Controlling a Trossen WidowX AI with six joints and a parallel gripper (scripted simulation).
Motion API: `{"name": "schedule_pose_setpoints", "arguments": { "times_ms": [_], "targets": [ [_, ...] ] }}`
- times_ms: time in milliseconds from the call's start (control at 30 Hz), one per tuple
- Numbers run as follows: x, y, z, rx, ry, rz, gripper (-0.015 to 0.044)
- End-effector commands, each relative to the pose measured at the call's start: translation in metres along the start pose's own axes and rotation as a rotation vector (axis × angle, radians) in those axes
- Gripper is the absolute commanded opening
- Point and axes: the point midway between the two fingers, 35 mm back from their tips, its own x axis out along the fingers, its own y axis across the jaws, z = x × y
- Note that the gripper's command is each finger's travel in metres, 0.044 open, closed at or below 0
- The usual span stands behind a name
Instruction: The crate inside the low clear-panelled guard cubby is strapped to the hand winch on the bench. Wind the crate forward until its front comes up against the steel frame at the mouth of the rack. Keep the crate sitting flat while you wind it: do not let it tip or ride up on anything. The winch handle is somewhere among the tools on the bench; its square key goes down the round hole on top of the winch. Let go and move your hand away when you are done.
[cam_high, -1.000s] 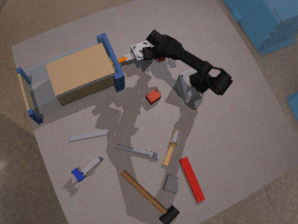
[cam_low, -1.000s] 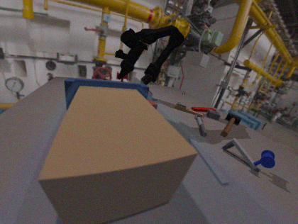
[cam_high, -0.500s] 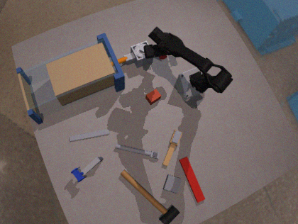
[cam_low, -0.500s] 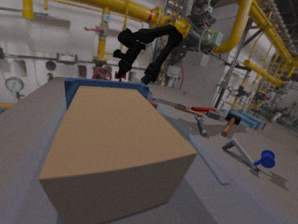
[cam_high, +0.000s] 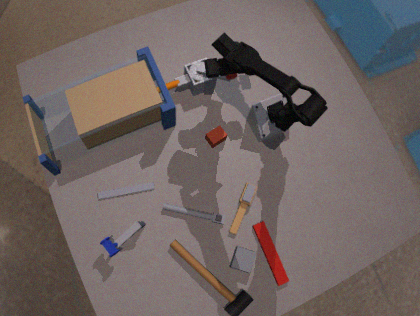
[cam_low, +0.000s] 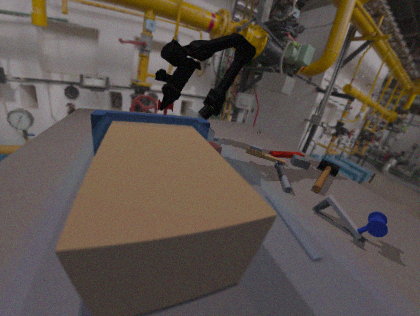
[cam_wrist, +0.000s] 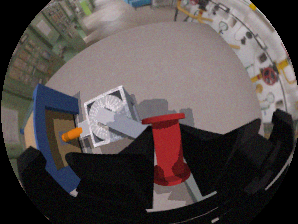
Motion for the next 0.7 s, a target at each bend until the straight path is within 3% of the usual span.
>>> {"name": "schedule_pose_setpoints", "arguments": {
  "times_ms": [0, 667],
  "targets": [
    [0.005, -0.004, 0.009, 0.000, -0.015, -0.018, 0.0000],
    [0.013, -0.009, 0.028, 0.001, -0.016, -0.018, 0.0000]
  ]
}}
